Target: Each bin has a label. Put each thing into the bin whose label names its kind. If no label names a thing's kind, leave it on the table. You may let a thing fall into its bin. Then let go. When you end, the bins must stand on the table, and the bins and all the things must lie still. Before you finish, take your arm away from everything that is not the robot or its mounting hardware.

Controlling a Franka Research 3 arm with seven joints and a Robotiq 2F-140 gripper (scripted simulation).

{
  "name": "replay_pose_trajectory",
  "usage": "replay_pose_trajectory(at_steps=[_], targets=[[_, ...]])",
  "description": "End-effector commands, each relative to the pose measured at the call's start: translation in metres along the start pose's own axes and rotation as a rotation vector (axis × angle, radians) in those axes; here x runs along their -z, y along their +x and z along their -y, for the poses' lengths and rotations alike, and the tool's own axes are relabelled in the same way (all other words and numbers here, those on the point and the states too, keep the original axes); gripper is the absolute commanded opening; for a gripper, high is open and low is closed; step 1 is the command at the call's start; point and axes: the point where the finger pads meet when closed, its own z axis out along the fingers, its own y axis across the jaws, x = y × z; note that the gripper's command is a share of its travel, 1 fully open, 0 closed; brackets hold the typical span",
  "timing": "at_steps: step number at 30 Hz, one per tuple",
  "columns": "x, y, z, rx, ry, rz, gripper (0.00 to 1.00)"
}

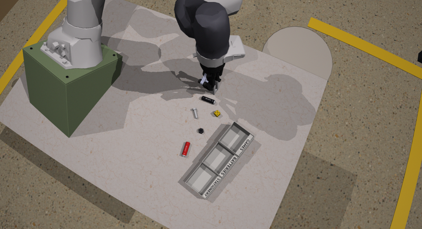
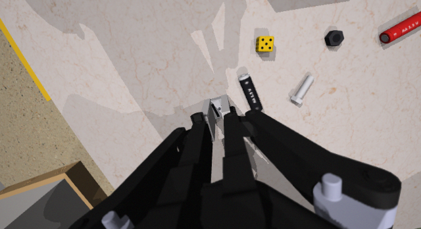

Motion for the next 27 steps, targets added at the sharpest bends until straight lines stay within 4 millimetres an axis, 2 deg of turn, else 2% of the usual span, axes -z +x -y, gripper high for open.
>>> replay_pose_trajectory(at_steps=[1, 9, 14, 27], targets=[[0.000, 0.001, 0.000, -0.002, -0.001, -0.004, 0.06], [0.000, 0.001, 0.000, -0.002, -0.001, -0.004, 0.06], [0.010, 0.001, 0.000, -0.002, -0.001, -0.004, 0.06], [0.053, 0.001, 0.000, -0.002, -0.001, -0.004, 0.06]])
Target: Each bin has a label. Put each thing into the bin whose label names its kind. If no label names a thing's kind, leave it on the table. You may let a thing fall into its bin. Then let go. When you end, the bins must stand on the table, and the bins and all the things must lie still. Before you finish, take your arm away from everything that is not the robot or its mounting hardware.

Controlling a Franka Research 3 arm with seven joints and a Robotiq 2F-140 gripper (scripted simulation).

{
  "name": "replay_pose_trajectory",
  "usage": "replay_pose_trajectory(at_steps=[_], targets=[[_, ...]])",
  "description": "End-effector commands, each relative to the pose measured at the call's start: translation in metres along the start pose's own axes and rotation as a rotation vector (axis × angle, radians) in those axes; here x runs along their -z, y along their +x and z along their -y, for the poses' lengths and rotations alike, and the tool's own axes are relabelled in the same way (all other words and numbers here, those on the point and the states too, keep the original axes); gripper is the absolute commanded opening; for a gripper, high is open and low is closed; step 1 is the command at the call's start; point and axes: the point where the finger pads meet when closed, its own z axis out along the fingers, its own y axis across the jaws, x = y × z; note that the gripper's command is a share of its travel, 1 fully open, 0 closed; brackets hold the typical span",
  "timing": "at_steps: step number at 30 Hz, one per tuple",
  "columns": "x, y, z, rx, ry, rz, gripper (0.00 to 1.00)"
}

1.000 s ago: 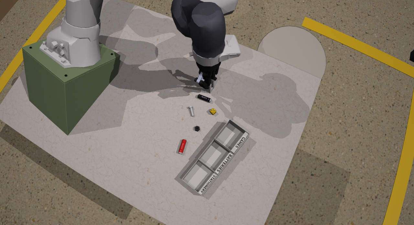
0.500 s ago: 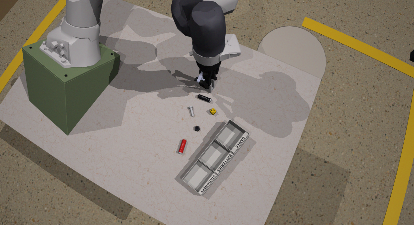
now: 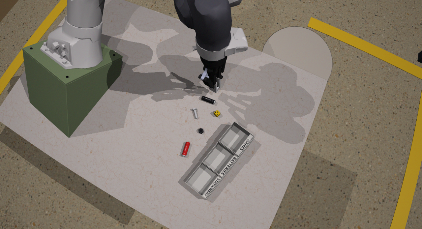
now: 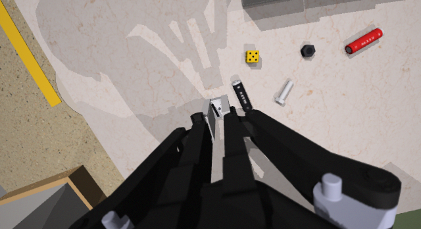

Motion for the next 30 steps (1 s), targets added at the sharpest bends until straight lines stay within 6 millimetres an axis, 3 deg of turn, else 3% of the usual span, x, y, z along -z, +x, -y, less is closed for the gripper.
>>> replay_pose_trajectory(at_steps=[1, 30], targets=[[0.0139, -0.0093, 0.0056, 0.009, 0.016, 0.022, 0.06], [0.0172, -0.0093, 0.0055, 0.009, 0.016, 0.022, 0.06]])
